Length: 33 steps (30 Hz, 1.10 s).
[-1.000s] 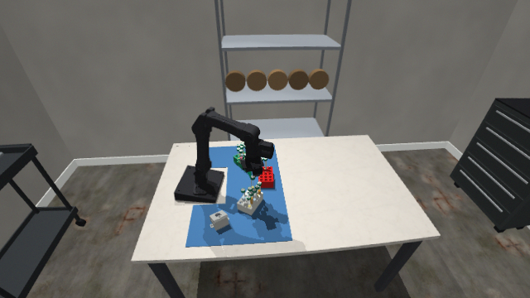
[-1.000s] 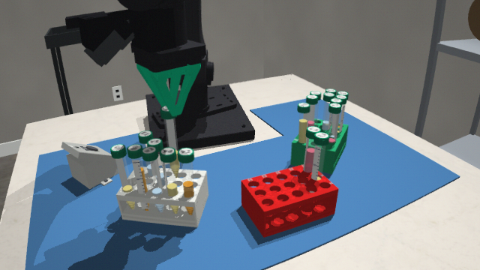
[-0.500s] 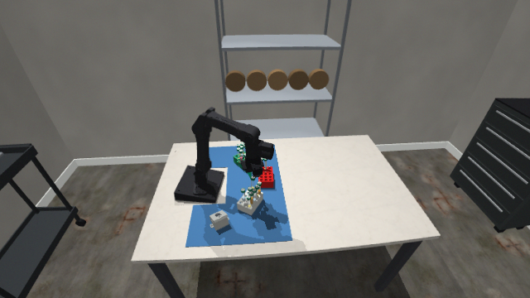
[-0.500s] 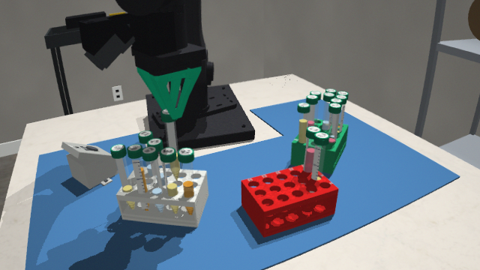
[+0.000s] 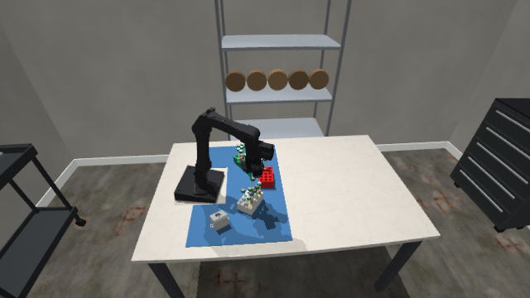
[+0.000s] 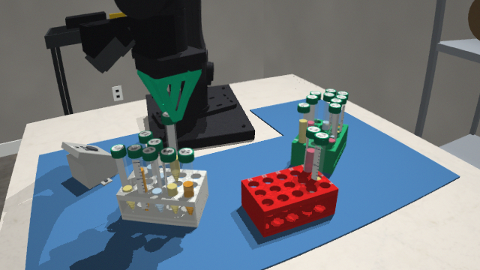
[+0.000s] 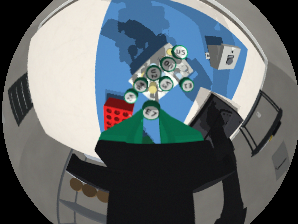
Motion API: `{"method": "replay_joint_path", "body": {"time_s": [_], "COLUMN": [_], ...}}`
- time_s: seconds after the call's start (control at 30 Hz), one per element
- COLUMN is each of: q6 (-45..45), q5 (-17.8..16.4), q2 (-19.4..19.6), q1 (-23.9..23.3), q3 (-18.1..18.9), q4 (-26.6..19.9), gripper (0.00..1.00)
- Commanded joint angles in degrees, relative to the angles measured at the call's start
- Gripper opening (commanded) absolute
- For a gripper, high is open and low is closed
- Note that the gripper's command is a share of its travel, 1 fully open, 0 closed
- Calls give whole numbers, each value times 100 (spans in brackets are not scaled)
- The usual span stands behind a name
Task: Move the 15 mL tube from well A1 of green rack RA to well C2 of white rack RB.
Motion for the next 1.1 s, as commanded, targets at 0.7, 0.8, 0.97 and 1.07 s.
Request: {"method": "replay_joint_path", "body": {"time_s": [0.7,0.8,0.97,1.07], "q6": [8,7,7,7], "q5": [13,13,13,13], "q2": [-64,-85,-105,-108], "q1": [5,4,4,4], "q3": [-178,-237,-316,-331], "q4": [205,242,301,313], "gripper": [0,0,0,0]}}
